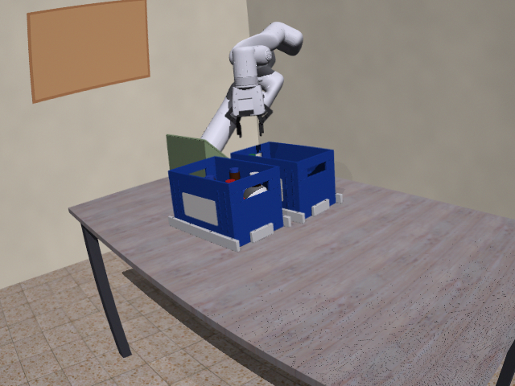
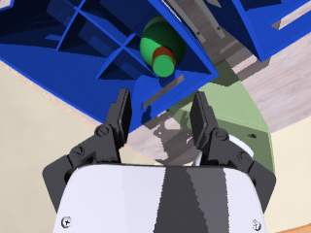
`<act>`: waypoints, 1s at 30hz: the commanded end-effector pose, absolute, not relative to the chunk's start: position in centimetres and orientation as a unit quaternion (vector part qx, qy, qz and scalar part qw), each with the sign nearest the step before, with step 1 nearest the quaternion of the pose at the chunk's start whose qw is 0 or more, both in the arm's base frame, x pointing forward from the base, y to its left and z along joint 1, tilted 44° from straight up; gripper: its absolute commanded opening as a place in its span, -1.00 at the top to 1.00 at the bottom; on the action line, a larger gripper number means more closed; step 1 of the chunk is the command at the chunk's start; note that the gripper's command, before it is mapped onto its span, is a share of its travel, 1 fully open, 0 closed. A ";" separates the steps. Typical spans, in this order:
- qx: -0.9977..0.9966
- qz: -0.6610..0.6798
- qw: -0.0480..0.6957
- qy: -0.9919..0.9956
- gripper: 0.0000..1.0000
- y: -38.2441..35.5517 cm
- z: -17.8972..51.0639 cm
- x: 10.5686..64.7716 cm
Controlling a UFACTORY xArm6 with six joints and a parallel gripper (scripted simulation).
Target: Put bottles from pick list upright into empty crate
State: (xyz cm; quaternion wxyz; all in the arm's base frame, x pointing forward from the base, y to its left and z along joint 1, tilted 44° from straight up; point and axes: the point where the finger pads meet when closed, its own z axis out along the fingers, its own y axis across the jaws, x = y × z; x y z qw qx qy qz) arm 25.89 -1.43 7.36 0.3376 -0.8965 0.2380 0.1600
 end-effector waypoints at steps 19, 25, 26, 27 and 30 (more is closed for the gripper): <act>-0.897 0.158 0.337 0.238 -0.29 -4.0 4.7 28.1; -0.897 0.158 0.337 0.238 -0.29 -5.8 2.8 29.6; -0.897 0.158 0.337 0.238 -0.29 -6.1 2.4 29.8; -0.897 0.158 0.337 0.238 -0.29 -6.1 2.4 29.8; -0.897 0.158 0.337 0.238 -0.29 -6.7 1.8 30.3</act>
